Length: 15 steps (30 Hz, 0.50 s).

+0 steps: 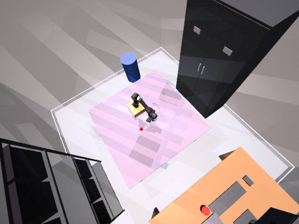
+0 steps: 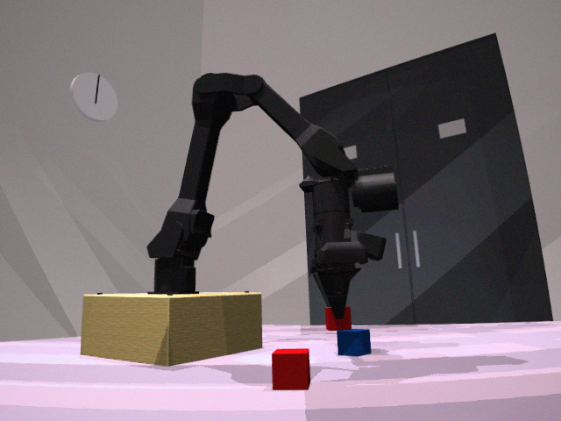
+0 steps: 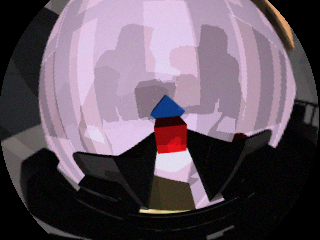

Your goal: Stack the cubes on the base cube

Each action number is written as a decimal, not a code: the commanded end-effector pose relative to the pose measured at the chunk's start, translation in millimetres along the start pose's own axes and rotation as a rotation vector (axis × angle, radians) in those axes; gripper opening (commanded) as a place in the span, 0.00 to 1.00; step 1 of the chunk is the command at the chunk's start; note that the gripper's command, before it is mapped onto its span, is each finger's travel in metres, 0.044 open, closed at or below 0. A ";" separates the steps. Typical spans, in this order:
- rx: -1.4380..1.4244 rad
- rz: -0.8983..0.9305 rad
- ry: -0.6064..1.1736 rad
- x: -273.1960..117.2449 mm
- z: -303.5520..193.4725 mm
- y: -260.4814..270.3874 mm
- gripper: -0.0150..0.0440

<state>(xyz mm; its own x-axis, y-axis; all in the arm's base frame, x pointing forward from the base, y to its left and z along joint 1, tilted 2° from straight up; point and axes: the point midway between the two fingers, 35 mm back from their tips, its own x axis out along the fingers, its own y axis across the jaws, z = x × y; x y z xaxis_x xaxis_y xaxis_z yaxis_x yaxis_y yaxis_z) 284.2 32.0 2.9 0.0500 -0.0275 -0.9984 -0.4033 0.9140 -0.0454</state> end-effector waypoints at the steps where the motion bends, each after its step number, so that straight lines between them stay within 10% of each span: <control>1: 0.002 -0.003 -0.001 0.1 0.3 -0.5 0.43; 15: 0.000 0.000 0.000 -7.7 0.1 0.0 0.60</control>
<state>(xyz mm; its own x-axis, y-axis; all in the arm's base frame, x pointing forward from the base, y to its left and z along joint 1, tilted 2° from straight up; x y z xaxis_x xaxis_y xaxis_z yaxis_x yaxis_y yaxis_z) 283.3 32.0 4.5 0.0458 -0.0279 -0.9986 -0.4036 0.9139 -0.0441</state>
